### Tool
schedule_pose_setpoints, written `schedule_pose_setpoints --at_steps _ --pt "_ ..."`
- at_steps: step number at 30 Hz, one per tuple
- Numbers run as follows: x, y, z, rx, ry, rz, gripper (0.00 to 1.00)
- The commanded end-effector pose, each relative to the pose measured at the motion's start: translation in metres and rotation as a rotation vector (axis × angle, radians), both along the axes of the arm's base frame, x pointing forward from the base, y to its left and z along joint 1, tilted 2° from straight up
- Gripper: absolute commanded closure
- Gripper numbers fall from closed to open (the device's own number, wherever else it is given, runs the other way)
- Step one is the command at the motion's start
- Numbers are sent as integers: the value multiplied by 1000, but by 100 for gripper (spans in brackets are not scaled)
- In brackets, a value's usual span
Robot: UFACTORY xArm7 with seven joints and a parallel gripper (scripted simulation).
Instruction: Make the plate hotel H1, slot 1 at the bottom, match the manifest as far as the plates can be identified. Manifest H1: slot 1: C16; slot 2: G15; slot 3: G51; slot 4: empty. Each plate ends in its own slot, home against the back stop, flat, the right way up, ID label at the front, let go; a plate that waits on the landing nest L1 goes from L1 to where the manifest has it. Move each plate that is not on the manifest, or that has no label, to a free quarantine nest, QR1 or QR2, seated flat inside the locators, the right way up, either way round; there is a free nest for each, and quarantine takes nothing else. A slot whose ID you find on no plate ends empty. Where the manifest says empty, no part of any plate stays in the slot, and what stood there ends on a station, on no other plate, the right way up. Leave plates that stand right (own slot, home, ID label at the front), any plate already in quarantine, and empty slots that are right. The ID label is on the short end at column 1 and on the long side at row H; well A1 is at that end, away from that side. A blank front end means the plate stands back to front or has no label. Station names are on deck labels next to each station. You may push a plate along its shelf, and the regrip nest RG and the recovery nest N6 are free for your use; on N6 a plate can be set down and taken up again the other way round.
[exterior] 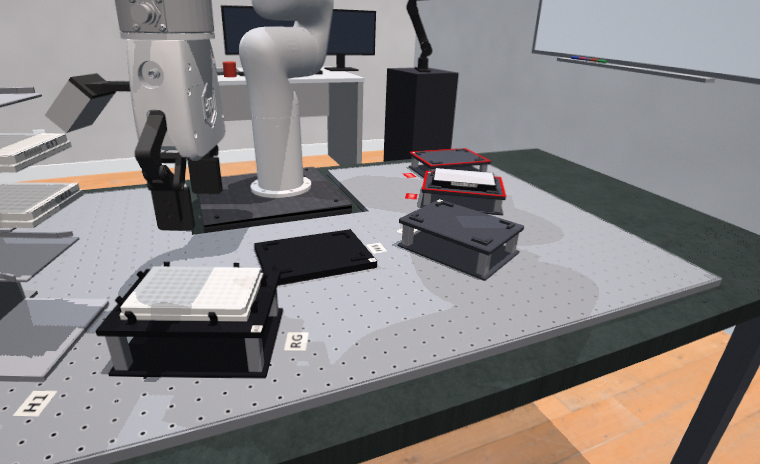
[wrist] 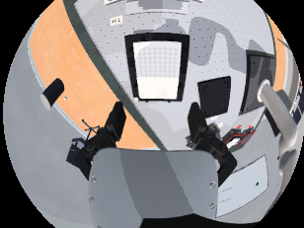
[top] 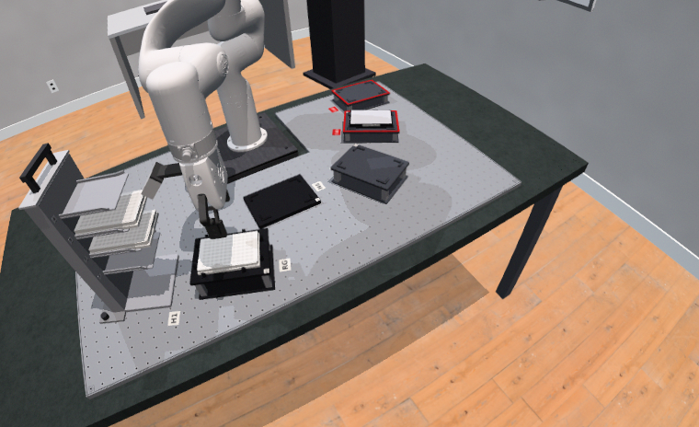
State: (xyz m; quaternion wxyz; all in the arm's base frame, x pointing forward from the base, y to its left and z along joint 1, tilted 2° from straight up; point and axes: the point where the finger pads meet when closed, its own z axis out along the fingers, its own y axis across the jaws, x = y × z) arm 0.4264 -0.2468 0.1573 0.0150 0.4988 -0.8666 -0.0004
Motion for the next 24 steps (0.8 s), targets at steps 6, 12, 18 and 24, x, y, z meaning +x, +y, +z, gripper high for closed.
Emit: schedule_pose_setpoints --at_steps 6,12,18,24 --pt "2 0 33 -2 -4 0 0" --pt "2 0 49 -2 -4 0 0" --pt "3 1 66 -2 -4 0 0" --pt "3 1 86 -2 -4 0 0"
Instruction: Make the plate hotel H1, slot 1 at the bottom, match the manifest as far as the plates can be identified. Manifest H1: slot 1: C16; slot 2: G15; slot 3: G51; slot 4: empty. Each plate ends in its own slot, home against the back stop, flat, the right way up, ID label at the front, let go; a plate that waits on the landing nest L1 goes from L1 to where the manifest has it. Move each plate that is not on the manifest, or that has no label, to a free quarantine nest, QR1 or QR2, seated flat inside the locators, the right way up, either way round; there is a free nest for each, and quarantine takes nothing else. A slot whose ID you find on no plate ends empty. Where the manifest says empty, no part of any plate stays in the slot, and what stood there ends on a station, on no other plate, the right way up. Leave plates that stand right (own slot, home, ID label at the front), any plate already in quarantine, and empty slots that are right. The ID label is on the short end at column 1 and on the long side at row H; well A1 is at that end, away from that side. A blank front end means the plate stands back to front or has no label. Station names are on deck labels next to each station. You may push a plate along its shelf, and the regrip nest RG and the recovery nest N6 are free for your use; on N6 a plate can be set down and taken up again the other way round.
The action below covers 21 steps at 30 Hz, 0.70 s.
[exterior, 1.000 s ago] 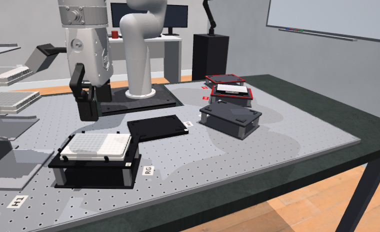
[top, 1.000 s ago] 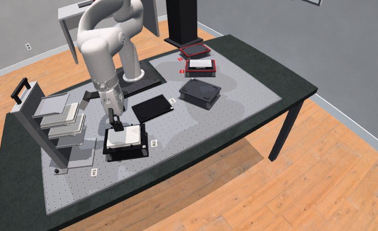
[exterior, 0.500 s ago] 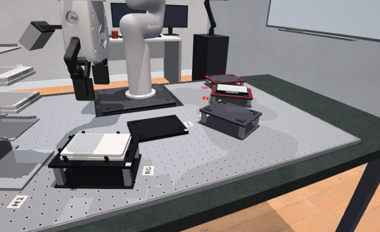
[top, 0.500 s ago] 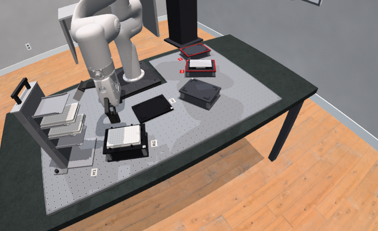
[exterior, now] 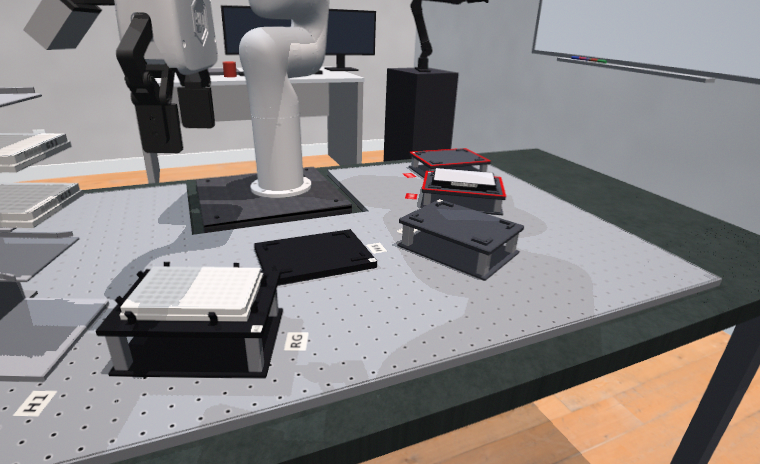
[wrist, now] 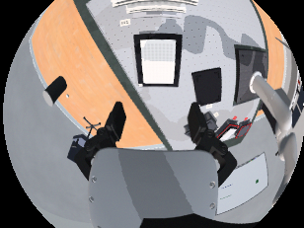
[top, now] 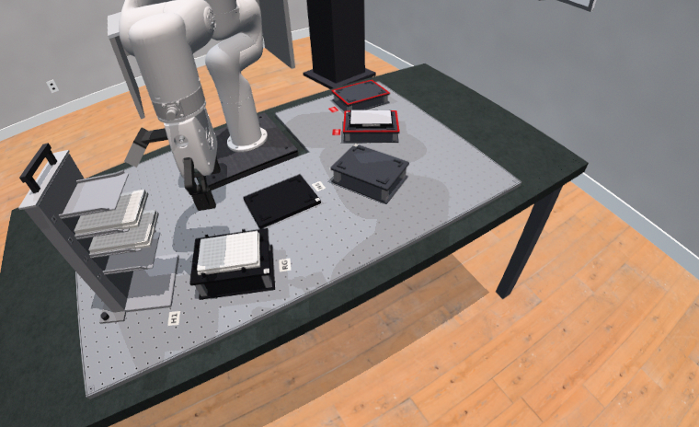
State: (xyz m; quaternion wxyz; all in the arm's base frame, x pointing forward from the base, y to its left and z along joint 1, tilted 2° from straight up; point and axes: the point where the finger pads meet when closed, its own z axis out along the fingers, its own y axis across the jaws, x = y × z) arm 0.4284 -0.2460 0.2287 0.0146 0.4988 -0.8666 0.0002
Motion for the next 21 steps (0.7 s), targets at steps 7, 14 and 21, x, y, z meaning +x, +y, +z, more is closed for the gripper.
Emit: schedule_pose_setpoints --at_steps 7,14,21 --pt "1 0 26 -1 -3 0 0" --pt "14 22 26 -1 -3 0 0" --pt "32 52 25 -1 -3 0 0"
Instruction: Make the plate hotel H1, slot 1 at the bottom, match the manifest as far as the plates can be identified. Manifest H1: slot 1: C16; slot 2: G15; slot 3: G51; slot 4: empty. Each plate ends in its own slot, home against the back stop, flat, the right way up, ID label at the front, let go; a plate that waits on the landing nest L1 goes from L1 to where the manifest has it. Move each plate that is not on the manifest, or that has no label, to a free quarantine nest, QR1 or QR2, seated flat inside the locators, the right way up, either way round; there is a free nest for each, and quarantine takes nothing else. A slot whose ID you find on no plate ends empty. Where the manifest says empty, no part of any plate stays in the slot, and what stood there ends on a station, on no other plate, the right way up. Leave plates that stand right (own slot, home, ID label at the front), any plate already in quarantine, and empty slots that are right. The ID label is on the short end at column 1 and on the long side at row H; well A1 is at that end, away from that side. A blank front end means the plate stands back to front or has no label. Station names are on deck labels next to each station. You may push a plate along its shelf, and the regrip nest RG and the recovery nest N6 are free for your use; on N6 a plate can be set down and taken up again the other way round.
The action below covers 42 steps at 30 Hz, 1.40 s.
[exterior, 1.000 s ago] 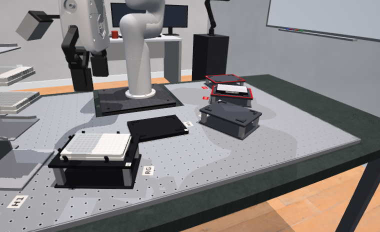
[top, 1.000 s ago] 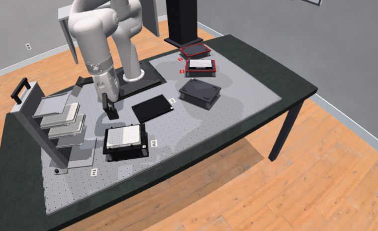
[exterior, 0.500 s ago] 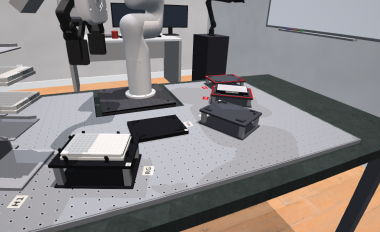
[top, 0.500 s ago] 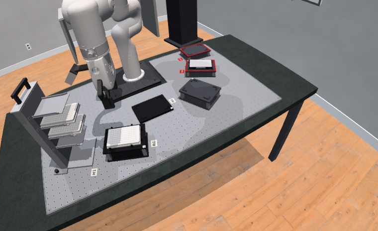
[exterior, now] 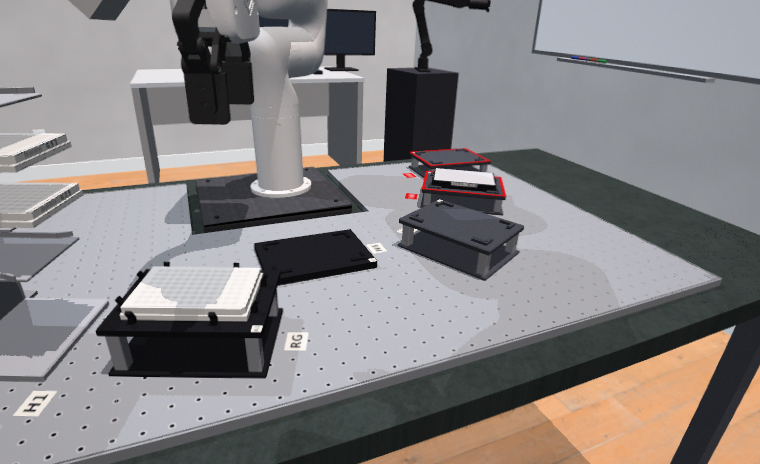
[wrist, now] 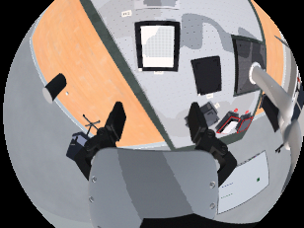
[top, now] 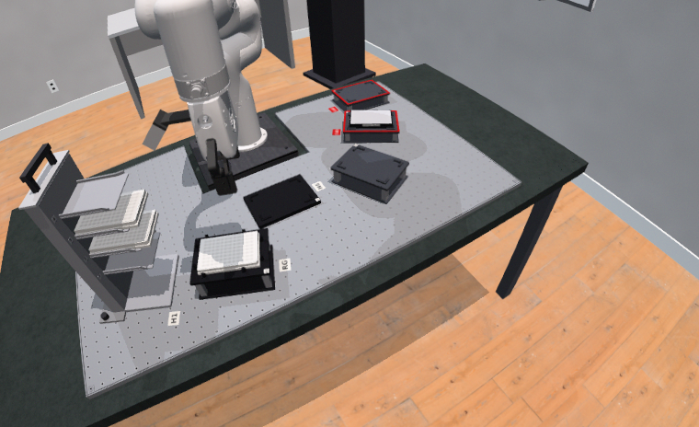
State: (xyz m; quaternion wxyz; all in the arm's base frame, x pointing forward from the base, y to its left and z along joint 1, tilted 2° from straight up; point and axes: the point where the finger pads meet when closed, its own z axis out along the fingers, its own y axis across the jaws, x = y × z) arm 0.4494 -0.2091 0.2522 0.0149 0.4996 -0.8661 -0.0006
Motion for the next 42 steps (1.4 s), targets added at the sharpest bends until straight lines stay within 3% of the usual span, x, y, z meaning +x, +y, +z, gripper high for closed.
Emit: schedule_pose_setpoints --at_steps 1,9,21,42 --pt "10 15 1 -2 -4 -2 0" --pt "26 42 1 -2 -5 -2 0" --pt "26 42 1 -2 -5 -2 0" --pt "25 42 -31 -2 -5 -2 0"
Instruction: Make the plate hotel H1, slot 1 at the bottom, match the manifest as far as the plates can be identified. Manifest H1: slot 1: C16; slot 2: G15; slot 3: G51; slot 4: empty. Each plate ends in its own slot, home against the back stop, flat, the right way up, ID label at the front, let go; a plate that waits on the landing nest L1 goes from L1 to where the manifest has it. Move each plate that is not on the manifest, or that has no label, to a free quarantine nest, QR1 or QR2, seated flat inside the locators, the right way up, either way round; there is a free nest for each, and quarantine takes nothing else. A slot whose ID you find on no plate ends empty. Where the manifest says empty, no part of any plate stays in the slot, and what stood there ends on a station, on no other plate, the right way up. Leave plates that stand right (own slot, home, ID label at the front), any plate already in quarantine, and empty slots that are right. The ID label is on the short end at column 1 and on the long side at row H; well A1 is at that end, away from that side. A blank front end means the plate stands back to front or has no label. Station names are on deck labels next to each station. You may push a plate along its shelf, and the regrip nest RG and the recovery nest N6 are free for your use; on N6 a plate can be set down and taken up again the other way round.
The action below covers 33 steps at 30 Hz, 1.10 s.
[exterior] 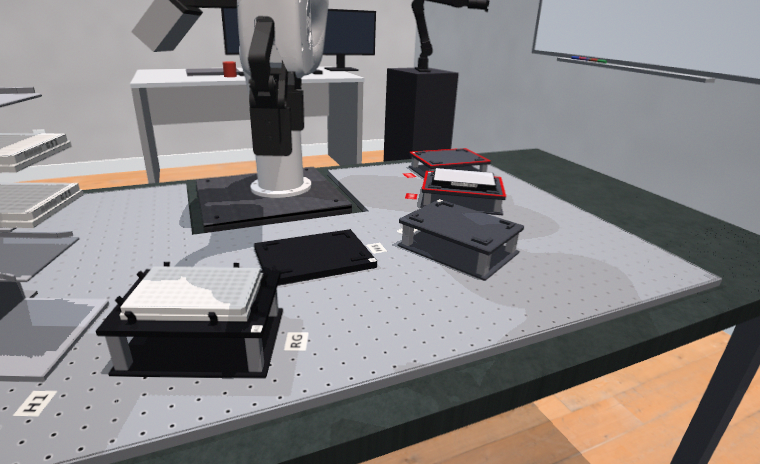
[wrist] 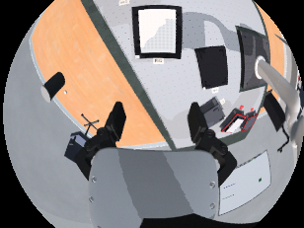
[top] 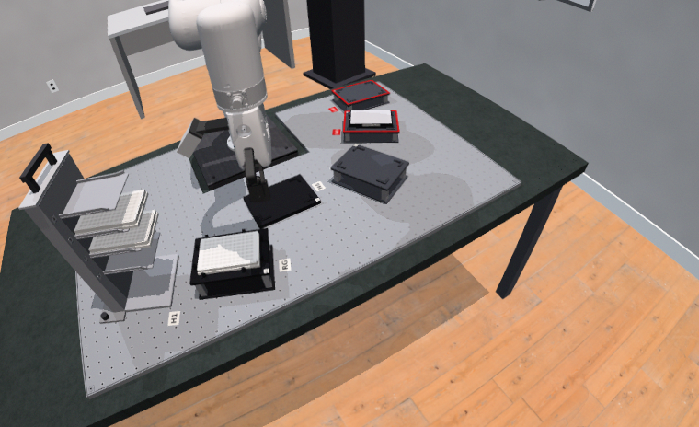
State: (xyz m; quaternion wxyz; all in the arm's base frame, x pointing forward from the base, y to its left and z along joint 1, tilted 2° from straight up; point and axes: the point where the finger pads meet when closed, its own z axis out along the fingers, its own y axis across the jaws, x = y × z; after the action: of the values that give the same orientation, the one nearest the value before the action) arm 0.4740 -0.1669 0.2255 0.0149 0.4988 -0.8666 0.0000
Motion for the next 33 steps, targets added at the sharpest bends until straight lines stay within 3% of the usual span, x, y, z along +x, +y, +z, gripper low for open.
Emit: schedule_pose_setpoints --at_steps 1,33 --pt "1 0 -6 -1 -4 0 0" --pt "0 -1 -51 -1 -4 0 0"
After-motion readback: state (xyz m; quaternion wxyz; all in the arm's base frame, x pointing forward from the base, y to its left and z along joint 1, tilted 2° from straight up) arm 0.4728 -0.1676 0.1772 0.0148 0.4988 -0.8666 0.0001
